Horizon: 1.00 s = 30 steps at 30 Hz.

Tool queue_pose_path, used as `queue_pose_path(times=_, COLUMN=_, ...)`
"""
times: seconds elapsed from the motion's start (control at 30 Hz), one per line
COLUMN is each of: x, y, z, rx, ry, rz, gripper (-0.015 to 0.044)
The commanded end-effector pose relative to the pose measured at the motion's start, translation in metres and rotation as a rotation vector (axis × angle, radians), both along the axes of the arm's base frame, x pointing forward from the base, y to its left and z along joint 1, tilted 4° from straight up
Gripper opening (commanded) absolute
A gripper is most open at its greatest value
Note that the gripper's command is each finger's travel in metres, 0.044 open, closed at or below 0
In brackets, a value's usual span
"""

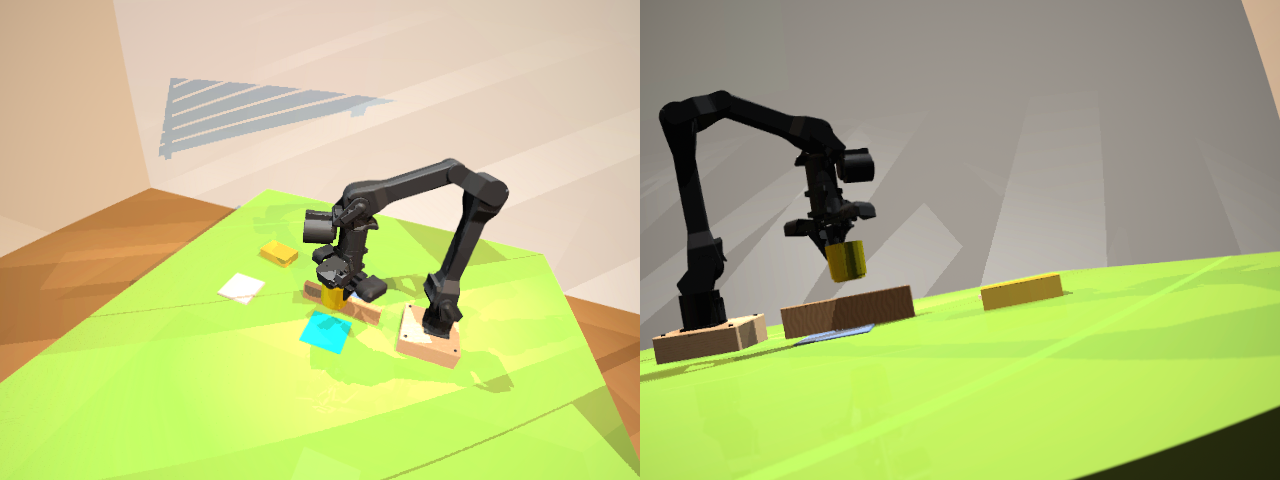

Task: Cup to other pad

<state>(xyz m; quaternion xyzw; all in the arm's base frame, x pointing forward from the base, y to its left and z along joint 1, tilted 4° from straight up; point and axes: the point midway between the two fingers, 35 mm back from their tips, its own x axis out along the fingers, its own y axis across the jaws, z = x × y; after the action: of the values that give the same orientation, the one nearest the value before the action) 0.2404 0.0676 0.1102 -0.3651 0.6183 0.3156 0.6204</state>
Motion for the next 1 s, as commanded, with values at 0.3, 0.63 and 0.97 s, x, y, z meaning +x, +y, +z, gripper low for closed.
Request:
queue_pose_path(times=0.3, x=0.001, y=0.025, z=0.000, rx=-0.003, ry=-0.002, rz=-0.002, gripper=0.0000)
queue_pose_path(times=0.63, x=0.001, y=0.027, z=-0.008, rx=-0.003, ry=-0.002, rz=-0.002, gripper=0.0000)
queue_pose_path(times=0.97, x=0.002, y=0.027, z=-0.021, rx=-0.003, ry=-0.002, rz=-0.002, gripper=0.0000)
